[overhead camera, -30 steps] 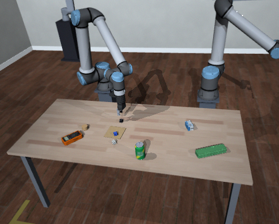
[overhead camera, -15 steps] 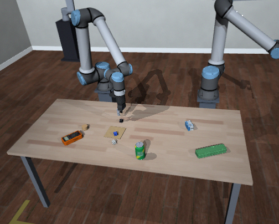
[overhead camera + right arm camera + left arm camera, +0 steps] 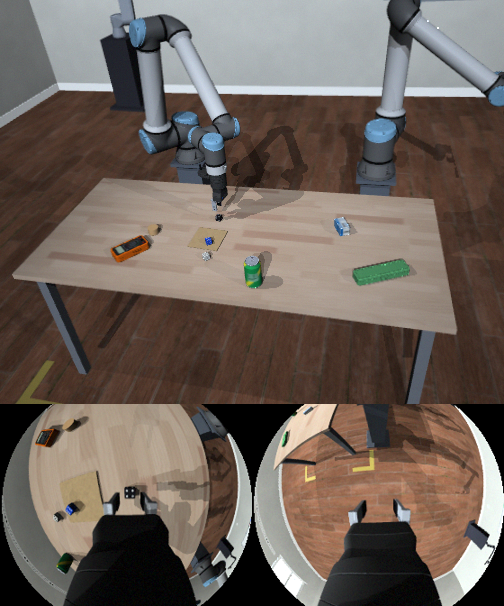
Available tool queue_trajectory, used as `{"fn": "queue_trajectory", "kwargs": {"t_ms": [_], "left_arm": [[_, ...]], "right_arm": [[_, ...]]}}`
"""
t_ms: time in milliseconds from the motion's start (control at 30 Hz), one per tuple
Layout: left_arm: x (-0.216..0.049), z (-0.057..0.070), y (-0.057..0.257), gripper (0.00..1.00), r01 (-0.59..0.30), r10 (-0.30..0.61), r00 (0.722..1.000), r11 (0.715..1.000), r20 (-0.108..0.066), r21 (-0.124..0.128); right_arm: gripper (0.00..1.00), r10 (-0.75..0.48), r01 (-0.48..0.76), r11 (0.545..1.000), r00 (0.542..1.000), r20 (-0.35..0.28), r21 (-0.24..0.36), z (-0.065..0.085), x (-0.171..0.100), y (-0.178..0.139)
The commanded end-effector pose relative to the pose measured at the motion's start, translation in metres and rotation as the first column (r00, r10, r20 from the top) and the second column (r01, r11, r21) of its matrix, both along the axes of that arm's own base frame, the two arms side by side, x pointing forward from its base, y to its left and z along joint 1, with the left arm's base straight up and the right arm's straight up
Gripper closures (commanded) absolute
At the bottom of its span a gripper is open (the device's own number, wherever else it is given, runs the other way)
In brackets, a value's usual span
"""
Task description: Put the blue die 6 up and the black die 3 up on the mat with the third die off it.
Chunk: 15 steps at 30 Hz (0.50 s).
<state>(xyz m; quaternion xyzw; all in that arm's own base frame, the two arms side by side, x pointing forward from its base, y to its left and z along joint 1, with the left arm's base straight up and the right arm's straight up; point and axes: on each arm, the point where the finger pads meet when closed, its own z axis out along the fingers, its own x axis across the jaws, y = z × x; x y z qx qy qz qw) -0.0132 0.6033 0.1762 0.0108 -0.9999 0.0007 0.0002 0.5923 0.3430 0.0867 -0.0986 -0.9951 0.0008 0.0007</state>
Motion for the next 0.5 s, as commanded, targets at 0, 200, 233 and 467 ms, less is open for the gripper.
{"fn": "queue_trajectory", "kwargs": {"t_ms": [0,200,233,467], "left_arm": [[0.0,0.001,0.001,0.0,0.0,0.0,1.0,1.0,0.0,0.002],[0.0,0.001,0.001,0.0,0.0,0.0,1.0,1.0,0.0,0.002],[0.0,0.001,0.001,0.0,0.0,0.0,1.0,1.0,0.0,0.002],[0.0,0.001,0.001,0.0,0.0,0.0,1.0,1.0,0.0,0.002]], "right_arm": [[0.21,0.0,0.0,1.0,1.0,0.002,0.001,-0.007,0.001,0.001],[0.21,0.0,0.0,1.0,1.0,0.002,0.001,-0.014,0.0,0.001],[0.21,0.0,0.0,1.0,1.0,0.002,0.001,-0.015,0.0,0.001],[0.21,0.0,0.0,1.0,1.0,0.002,0.001,-0.026,0.0,0.001]]}}
